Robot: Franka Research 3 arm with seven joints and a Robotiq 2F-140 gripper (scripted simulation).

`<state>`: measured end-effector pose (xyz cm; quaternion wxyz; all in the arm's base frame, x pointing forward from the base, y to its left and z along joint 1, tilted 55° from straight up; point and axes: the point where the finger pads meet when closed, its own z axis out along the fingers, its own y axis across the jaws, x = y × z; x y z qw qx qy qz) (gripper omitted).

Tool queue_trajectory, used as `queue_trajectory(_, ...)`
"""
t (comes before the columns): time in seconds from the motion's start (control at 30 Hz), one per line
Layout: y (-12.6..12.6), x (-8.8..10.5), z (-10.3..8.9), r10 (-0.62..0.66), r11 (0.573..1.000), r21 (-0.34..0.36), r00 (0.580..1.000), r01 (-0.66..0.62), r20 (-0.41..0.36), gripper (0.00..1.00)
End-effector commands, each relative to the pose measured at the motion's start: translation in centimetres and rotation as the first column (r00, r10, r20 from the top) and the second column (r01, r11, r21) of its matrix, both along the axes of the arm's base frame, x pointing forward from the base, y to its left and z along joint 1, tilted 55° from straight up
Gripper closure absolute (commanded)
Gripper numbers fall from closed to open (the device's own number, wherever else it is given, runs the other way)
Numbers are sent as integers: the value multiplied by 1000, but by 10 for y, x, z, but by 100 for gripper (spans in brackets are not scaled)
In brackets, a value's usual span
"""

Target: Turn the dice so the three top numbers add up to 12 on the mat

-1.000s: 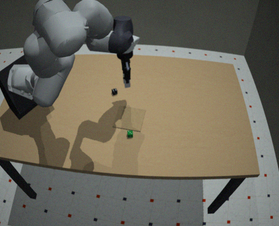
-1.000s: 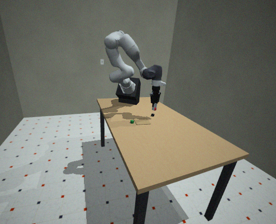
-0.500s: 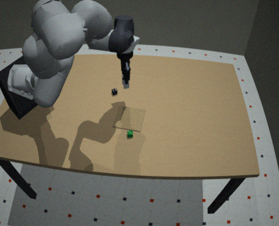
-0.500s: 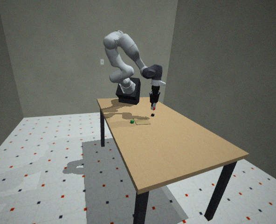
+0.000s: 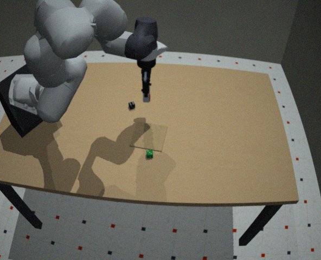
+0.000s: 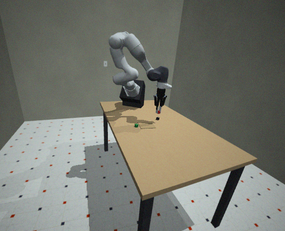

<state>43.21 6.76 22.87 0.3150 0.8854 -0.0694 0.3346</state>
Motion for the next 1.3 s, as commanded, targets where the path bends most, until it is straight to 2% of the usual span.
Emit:
queue_trajectory(0.0,4,2,0,-99,991,102,990,89,103,87)
queue_trajectory(0.13,5,4,1,-148,981,148,979,126,142,87)
queue_trajectory(0.2,5,4,1,-148,981,148,979,126,142,87)
queue_trajectory(0.23,6,4,2,-183,971,182,969,152,168,87)
queue_trajectory(0.7,8,10,5,-372,894,366,884,260,282,87)
queue_trajectory(0.77,8,10,5,-372,894,366,884,260,282,87)
queue_trajectory(0.83,9,11,5,-419,868,411,856,279,303,87)
queue_trajectory(1.27,11,17,7,-592,746,582,723,324,356,87)
